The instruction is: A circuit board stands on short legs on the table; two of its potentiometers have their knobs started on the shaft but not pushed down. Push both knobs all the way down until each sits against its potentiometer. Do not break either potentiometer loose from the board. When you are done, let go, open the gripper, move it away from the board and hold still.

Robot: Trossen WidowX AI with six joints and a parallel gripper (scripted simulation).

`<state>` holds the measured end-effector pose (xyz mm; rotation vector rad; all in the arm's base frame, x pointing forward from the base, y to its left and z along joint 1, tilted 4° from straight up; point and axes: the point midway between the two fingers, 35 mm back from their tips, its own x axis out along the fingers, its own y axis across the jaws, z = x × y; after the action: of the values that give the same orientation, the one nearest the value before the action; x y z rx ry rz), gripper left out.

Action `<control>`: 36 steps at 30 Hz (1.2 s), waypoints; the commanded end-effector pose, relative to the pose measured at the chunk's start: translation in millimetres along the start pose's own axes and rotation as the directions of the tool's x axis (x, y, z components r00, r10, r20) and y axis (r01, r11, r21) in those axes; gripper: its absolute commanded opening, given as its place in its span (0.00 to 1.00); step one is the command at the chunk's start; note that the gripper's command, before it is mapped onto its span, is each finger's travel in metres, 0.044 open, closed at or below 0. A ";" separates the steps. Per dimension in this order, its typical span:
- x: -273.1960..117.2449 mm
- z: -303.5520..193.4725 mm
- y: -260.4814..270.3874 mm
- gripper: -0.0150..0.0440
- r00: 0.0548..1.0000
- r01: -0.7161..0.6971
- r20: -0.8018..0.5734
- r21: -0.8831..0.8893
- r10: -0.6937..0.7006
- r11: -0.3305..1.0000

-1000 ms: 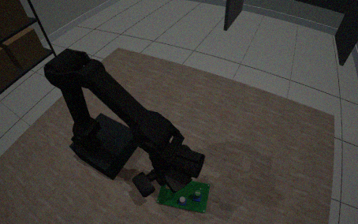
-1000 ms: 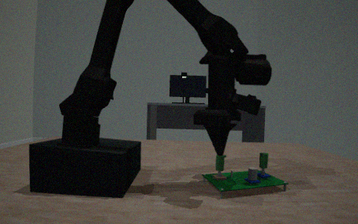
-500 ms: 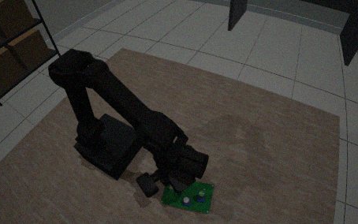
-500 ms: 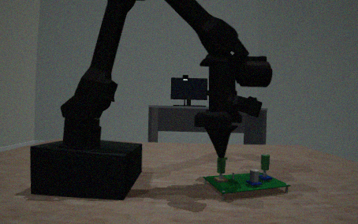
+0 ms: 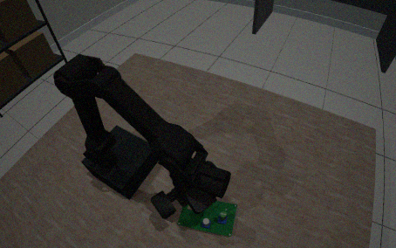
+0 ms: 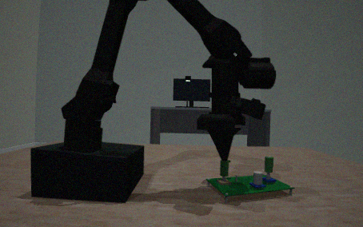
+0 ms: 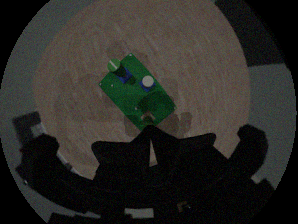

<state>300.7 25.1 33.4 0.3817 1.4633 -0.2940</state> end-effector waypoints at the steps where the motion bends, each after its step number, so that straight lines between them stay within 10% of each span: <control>1: 13.3 2.3 2.2 0.25 1.000 -0.001 -0.006 -0.002 0.001 1.000; 36: 16.3 2.3 2.2 0.25 1.000 -0.001 -0.006 -0.002 0.001 1.000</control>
<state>300.9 25.2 29.4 0.3812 1.4644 -0.2939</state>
